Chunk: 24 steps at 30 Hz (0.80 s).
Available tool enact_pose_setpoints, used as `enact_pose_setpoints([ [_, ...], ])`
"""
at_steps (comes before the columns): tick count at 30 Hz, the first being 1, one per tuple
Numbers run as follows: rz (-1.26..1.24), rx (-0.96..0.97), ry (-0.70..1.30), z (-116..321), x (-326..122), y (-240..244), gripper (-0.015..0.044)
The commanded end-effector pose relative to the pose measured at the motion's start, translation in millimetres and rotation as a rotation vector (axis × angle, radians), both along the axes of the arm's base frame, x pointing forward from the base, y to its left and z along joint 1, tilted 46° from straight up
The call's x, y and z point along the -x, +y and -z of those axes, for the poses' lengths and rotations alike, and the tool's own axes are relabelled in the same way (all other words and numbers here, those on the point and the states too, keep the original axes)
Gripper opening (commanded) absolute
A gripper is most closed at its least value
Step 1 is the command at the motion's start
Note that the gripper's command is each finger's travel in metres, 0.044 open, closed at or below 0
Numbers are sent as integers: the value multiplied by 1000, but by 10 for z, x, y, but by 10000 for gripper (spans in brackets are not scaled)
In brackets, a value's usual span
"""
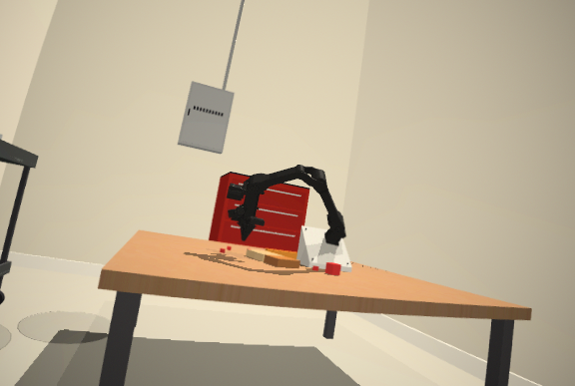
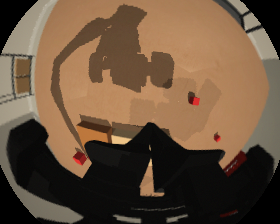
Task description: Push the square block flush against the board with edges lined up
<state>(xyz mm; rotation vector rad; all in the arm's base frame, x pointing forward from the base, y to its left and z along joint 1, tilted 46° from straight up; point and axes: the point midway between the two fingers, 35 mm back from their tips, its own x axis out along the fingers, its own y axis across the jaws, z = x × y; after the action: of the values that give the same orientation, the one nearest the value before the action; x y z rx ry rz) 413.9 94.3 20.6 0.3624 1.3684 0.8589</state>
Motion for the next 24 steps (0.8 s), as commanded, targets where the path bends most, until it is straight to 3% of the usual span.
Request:
enact_pose_setpoints([
  [1, 32, 3, 44, 66, 28, -13, 0],
  [24, 588, 47, 612, 539, 326, -523, 0],
])
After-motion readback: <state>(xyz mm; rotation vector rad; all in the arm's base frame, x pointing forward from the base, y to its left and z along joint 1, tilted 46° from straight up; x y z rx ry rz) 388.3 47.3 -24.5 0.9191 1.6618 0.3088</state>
